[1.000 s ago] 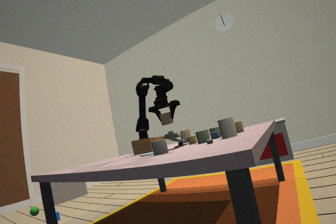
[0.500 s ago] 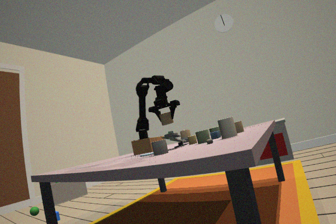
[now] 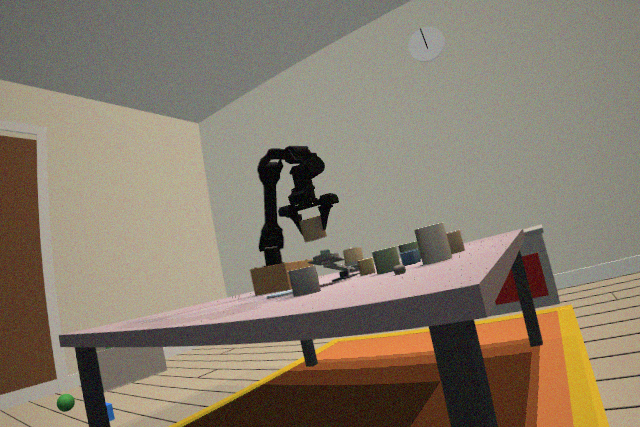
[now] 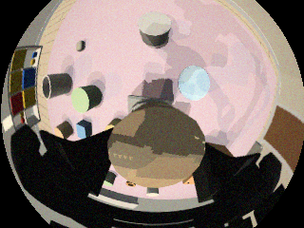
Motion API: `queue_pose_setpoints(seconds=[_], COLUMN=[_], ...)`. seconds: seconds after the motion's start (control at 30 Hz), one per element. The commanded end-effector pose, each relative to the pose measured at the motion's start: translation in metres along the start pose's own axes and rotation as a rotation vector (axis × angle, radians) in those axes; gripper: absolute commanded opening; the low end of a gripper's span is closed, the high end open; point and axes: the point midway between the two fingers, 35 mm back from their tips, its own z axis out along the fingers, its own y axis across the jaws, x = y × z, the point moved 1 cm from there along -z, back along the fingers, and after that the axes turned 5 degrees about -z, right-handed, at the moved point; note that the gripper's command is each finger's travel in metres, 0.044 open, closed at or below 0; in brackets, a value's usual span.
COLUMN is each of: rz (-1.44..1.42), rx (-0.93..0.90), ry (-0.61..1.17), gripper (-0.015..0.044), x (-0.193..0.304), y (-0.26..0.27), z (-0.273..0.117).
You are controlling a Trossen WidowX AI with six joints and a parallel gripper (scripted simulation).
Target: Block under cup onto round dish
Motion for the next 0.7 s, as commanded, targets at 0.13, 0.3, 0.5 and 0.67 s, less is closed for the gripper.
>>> queue_pose_setpoints(seconds=[0.13,0.3,0.5,0.67], rz=[0.003,0.002,0.001,0.001], rx=[0.001,0.003,0.006,0.008], ry=[-0.005,-0.008,-0.01,-0.012], gripper=[0.0,0.0,0.0,0.0], x=[-0.029,-0.045,-0.06,-0.069], y=[-0.037,-0.063,-0.096,-0.124], z=[0.016,0.026,0.039,0.049])
